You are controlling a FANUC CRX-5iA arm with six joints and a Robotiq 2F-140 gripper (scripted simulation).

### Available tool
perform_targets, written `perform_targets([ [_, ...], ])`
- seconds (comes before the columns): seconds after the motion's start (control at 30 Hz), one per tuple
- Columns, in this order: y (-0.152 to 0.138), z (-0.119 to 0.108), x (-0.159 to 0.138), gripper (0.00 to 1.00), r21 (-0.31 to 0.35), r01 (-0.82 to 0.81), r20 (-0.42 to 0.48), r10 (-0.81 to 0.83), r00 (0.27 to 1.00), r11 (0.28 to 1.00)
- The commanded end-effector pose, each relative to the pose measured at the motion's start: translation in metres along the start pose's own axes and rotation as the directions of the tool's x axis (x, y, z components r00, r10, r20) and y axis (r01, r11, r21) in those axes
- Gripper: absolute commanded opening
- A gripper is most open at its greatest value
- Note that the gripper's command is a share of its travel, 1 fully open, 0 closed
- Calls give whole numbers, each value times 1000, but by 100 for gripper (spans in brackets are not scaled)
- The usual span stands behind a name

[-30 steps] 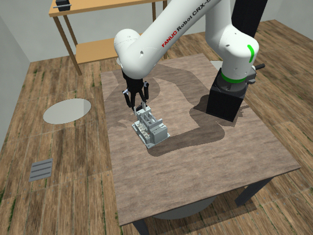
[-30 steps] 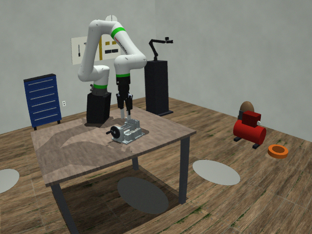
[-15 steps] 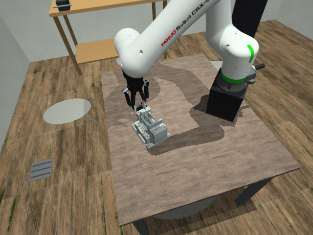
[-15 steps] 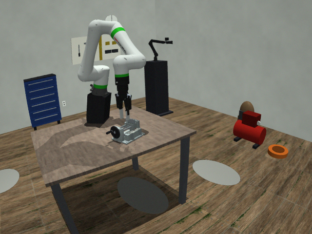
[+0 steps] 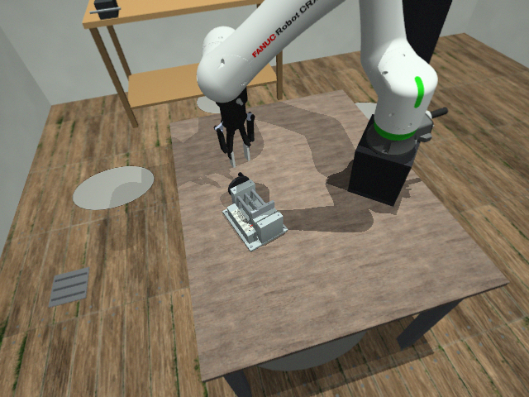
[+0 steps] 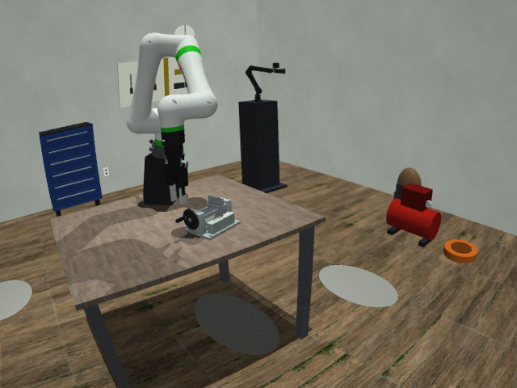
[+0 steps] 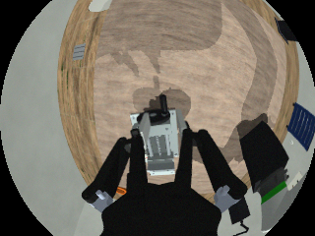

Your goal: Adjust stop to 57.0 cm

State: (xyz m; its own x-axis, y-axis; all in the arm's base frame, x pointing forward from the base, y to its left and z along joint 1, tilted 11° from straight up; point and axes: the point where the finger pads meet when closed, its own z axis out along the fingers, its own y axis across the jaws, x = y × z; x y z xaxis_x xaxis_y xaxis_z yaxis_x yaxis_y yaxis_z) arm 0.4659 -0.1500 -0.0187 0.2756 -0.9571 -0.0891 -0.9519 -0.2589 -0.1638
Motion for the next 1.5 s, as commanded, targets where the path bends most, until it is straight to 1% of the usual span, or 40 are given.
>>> perform_targets([
  [0.0,2,0,6,33,2,1,4,-1,1000,1000],
  [0.23,2,1,6,33,2,1,4,-1,1000,1000],
  [0.37,2,18,6,33,2,1,4,-1,1000,1000],
  [0.43,2,23,6,33,2,1,4,-1,1000,1000],
  [0.83,2,23,6,33,2,1,4,-1,1000,1000],
  [0.97,2,27,6,33,2,1,4,-1,1000,1000],
  [1.1,2,36,6,33,2,1,4,-1,1000,1000],
  [1.27,2,52,6,33,2,1,4,-1,1000,1000],
  [1.33,2,52,6,33,2,1,4,-1,1000,1000],
  [1.47,2,66,6,33,2,1,4,-1,1000,1000],
])
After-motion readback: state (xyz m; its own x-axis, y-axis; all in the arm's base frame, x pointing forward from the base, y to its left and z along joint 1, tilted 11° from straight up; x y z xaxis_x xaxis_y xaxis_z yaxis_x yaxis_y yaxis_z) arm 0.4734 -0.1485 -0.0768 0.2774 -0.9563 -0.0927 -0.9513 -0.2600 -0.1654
